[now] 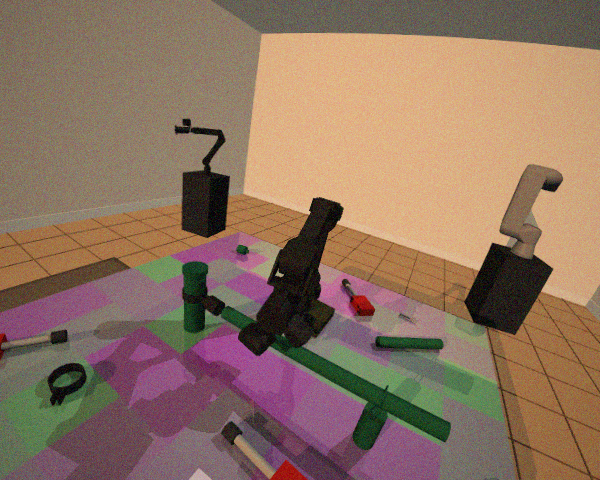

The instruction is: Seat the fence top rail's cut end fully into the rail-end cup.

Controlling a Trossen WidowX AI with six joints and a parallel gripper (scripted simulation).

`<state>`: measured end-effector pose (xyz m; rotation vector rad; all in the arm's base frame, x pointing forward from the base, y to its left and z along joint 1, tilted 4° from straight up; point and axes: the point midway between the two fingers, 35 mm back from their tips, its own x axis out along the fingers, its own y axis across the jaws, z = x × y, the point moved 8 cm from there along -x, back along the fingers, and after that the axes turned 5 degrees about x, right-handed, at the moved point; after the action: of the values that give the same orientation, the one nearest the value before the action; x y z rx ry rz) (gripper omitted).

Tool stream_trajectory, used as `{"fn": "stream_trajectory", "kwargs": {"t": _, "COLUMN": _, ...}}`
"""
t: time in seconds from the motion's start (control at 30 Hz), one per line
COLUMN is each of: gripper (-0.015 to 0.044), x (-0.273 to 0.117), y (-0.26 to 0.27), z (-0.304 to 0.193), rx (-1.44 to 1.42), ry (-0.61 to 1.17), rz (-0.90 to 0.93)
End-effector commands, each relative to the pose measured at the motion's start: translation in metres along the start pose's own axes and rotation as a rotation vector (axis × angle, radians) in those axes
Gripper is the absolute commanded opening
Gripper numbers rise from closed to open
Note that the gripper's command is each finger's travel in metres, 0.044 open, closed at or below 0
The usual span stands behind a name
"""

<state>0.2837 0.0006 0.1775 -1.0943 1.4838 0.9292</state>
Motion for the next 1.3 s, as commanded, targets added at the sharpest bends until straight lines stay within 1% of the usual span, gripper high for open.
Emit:
{"fn": "stream_trajectory", "kwargs": {"t": 0.0, "gripper": 0.0000, "x": -0.005, "y": -0.004, "z": -0.002, "rx": 0.002, "ry": 0.001, "rz": -0.010}}
{"fn": "stream_trajectory", "kwargs": {"t": 0.27, "gripper": 0.0000, "x": -0.006, "y": -0.006, "z": -0.005, "rx": 0.001, "ry": 0.001, "rz": -0.009}}
{"fn": "stream_trajectory", "kwargs": {"t": 0.73, "gripper": 0.0000, "x": 0.003, "y": -0.004, "z": -0.022, "rx": -0.006, "ry": 0.002, "rz": 0.001}}
{"fn": "stream_trajectory", "kwargs": {"t": 1.27, "gripper": 0.0000, "x": 0.003, "y": -0.004, "z": -0.022, "rx": -0.006, "ry": 0.002, "rz": 0.001}}
